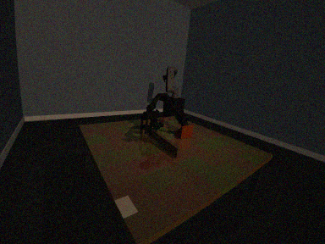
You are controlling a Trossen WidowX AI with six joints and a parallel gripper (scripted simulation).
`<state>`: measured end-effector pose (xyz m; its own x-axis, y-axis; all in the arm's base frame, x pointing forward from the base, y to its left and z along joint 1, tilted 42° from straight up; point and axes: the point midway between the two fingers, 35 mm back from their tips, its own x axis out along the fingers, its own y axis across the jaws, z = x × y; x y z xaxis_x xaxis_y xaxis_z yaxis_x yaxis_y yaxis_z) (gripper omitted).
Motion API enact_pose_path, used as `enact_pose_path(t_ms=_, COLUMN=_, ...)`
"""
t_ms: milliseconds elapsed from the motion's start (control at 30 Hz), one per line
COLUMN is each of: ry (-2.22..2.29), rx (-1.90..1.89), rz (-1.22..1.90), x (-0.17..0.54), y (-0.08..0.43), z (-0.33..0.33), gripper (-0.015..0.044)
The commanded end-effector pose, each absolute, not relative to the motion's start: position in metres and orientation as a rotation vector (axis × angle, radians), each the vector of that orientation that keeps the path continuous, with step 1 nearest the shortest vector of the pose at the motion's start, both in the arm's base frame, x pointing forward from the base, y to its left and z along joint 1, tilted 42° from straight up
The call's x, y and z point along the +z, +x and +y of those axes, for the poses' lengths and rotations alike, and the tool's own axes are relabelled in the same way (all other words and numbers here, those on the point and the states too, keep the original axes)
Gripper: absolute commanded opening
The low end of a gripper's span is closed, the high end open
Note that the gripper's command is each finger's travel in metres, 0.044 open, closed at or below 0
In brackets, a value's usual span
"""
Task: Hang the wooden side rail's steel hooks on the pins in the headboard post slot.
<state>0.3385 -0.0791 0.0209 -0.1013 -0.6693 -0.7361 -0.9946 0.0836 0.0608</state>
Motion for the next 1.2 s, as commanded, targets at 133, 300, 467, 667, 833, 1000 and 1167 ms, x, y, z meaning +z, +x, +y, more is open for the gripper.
enact_pose_path(t_ms=133, ry=-1.646, rx=0.782, rz=1.806, x=0.0263, y=0.3429, z=-0.073, gripper=0.0)
enact_pose_path(t_ms=300, ry=-1.646, rx=0.782, rz=1.806, x=0.0263, y=0.3433, z=-0.0737, gripper=0.0)
enact_pose_path(t_ms=467, ry=-1.646, rx=0.782, rz=1.806, x=0.0262, y=0.3438, z=-0.0746, gripper=0.0)
enact_pose_path(t_ms=667, ry=-1.646, rx=0.782, rz=1.806, x=0.0262, y=0.3444, z=-0.0756, gripper=0.0)
enact_pose_path(t_ms=833, ry=-1.646, rx=0.782, rz=1.806, x=0.0261, y=0.3449, z=-0.0764, gripper=0.0)
enact_pose_path(t_ms=1000, ry=-1.646, rx=0.782, rz=1.806, x=0.0261, y=0.3454, z=-0.0772, gripper=0.0)
enact_pose_path(t_ms=1167, ry=-1.646, rx=0.782, rz=1.806, x=0.026, y=0.3456, z=-0.078, gripper=0.0)
